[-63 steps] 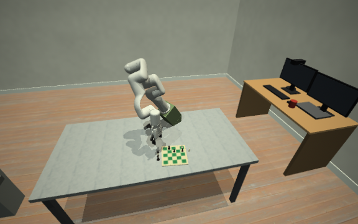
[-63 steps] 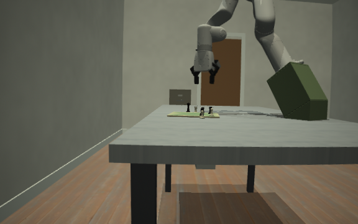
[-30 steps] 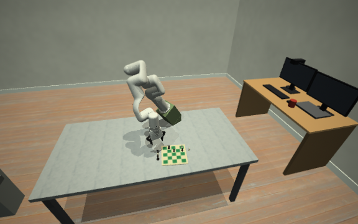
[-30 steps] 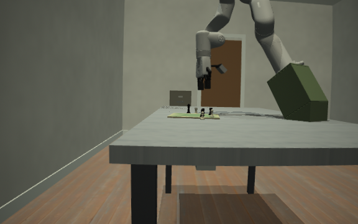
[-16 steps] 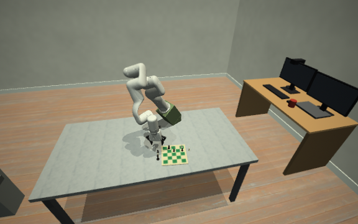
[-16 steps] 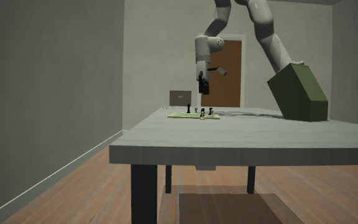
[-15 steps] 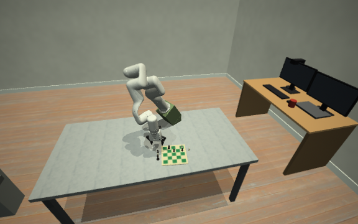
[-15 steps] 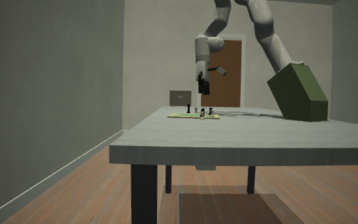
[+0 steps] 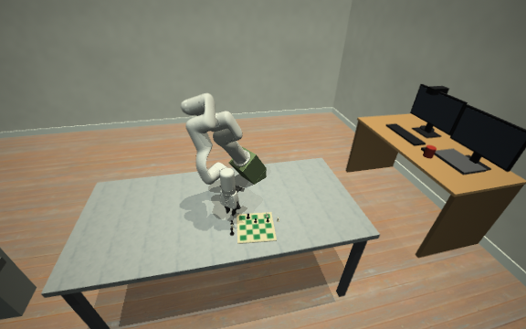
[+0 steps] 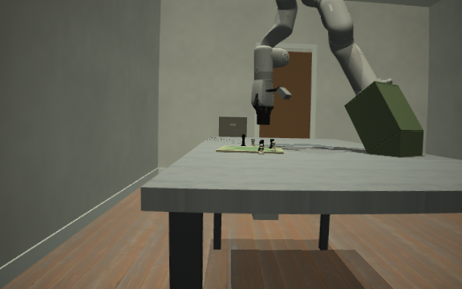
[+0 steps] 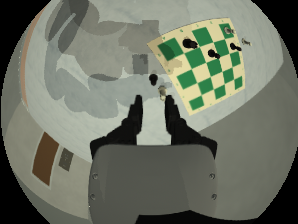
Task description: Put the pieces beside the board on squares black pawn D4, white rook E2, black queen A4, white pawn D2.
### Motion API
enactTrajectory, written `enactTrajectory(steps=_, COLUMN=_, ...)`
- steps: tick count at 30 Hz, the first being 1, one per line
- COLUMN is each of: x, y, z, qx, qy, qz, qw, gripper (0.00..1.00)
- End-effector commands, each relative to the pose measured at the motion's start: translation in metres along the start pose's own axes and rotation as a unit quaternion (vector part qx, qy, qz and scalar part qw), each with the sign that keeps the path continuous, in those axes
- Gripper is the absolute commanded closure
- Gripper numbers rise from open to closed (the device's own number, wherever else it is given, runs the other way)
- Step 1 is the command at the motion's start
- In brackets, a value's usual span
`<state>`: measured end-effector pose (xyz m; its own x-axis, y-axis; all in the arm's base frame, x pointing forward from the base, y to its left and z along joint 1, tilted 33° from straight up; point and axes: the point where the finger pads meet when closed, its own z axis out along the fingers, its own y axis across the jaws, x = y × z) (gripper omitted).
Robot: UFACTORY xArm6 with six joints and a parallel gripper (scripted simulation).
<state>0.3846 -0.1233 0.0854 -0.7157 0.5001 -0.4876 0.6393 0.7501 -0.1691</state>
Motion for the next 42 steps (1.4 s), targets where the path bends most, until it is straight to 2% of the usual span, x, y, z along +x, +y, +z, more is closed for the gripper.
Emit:
enactTrajectory(steps=1, x=-0.0005, y=0.0004, z=-0.0004, qx=0.004, qy=-0.014, qz=0.005, qw=1.0, gripper=0.66)
enactTrajectory(steps=42, x=-0.0006, y=0.0004, z=0.0067, qx=0.004, qy=-0.014, qz=0.005, qw=1.0, gripper=0.66)
